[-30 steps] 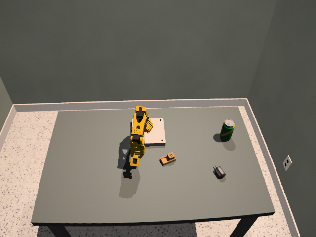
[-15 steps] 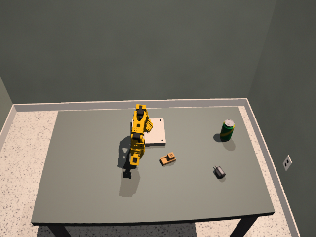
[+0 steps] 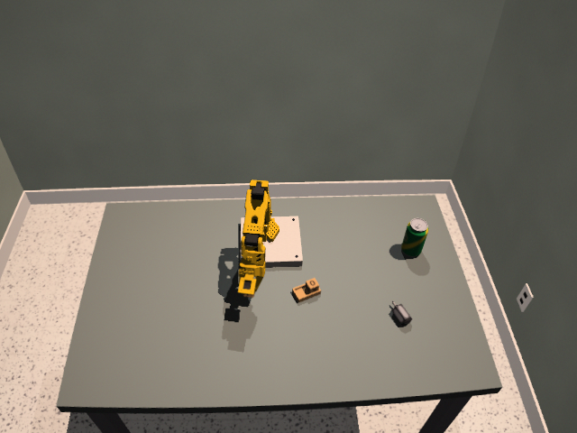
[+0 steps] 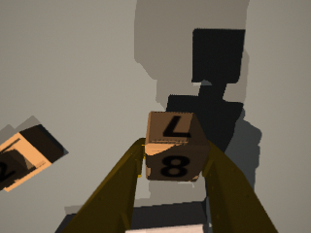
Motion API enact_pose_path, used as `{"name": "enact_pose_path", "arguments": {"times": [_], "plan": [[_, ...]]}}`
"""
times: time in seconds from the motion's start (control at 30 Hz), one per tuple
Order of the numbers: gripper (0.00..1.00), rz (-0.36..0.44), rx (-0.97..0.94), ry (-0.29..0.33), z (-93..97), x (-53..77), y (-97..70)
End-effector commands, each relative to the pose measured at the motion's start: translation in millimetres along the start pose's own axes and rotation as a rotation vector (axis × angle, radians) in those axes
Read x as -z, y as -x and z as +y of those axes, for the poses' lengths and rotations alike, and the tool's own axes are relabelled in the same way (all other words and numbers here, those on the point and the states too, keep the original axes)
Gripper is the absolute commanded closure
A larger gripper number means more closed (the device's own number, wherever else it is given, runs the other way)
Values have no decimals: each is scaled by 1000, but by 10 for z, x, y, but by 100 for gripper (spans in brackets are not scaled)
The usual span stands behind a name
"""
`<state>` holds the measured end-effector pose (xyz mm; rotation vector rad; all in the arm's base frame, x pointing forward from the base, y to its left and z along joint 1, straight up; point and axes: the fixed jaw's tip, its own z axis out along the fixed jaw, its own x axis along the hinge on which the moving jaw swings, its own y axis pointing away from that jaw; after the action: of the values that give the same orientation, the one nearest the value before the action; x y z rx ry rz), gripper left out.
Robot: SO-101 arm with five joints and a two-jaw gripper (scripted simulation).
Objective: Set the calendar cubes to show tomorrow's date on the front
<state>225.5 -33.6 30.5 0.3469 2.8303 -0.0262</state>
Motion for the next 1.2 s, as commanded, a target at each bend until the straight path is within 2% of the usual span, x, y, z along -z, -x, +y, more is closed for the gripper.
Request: {"name": "enact_pose_path", "arguments": {"times": [0.0, 0.3, 0.43, 0.7, 0.77, 1.0, 1.17], "plan": [[100, -84, 12, 7, 13, 25, 19], [100, -96, 13, 8, 12, 24, 19], [100, -126, 15, 10, 12, 14, 26], [100, -288, 24, 17, 9, -14, 51], [100, -288, 24, 17, 9, -14, 51], [100, -437, 32, 21, 5, -1, 48], [100, -481, 35, 22, 3, 10, 42]]}}
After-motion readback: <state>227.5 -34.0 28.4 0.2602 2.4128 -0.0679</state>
